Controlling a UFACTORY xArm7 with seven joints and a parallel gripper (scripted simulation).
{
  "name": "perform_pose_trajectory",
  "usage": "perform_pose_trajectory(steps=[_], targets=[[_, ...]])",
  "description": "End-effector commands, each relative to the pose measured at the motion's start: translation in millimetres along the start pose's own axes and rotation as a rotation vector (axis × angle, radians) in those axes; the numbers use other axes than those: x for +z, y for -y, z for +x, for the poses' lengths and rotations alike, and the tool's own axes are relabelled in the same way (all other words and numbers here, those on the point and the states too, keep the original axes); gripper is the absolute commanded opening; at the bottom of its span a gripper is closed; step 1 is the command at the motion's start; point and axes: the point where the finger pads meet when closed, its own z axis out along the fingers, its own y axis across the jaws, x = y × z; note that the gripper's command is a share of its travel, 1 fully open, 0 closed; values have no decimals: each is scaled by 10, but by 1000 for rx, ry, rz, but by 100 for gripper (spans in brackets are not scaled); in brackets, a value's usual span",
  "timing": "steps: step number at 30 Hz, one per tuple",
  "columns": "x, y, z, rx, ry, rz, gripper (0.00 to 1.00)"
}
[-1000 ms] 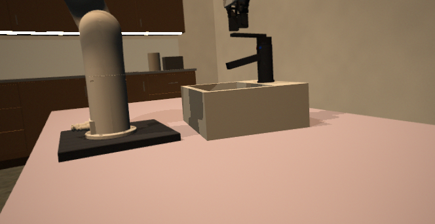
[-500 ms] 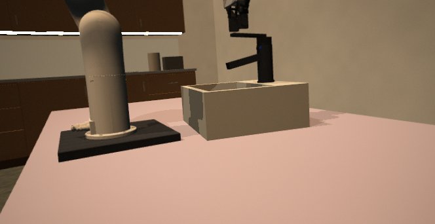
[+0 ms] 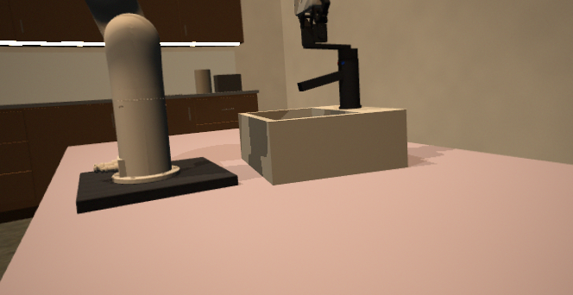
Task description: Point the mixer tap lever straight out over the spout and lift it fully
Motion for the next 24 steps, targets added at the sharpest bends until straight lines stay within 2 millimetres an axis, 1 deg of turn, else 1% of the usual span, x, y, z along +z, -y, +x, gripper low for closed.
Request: perform_pose_trajectory(steps=[1, 9, 24], targets=[[32, 0, 10, 0, -4, 0, 67], [119, 0, 10, 0, -4, 0, 67], [209, 0, 10, 0, -4, 0, 67]])
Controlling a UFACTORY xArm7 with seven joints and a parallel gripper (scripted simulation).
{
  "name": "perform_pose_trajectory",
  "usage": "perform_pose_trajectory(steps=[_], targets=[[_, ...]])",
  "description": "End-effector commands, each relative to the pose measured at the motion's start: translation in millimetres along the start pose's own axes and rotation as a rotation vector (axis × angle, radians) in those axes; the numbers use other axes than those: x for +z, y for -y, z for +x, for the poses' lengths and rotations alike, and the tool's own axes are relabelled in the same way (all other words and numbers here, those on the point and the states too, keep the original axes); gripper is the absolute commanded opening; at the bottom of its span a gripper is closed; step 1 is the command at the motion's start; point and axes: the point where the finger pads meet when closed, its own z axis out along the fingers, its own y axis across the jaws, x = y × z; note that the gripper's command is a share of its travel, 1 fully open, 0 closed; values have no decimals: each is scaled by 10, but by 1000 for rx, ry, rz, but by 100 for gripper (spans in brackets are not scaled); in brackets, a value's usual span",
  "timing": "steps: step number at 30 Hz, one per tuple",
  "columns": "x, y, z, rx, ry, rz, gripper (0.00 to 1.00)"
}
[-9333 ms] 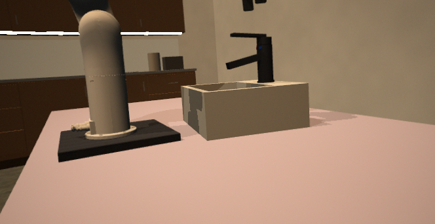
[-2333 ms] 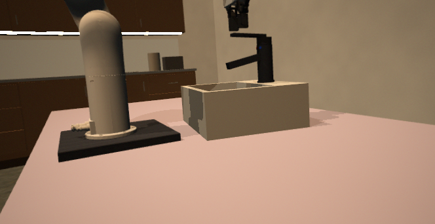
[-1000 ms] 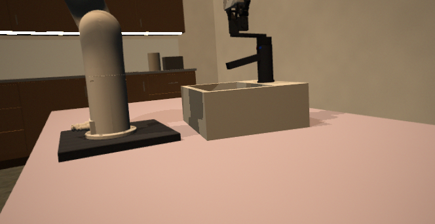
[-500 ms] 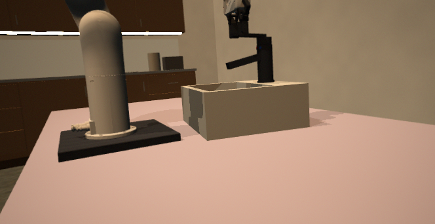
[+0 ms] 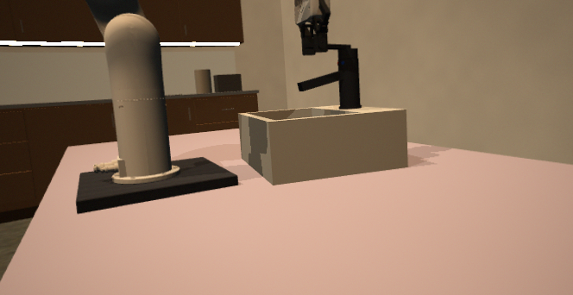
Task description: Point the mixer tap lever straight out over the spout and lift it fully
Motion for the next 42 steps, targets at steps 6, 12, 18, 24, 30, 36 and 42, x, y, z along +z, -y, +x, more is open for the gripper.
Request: perform_pose_trajectory(steps=[6, 12, 18, 24, 30, 36, 42], targets=[[10, 0, 11, 0, -5, 0, 67], [13, 0, 11, 0, -5, 0, 67], [13, 0, 11, 0, -5, 0, 67], [13, 0, 11, 0, -5, 0, 0], [13, 0, 11, 0, -5, 0, 0], [13, 0, 11, 0, -5, 0, 0], [13, 0, 11, 0, -5, 0, 0]])
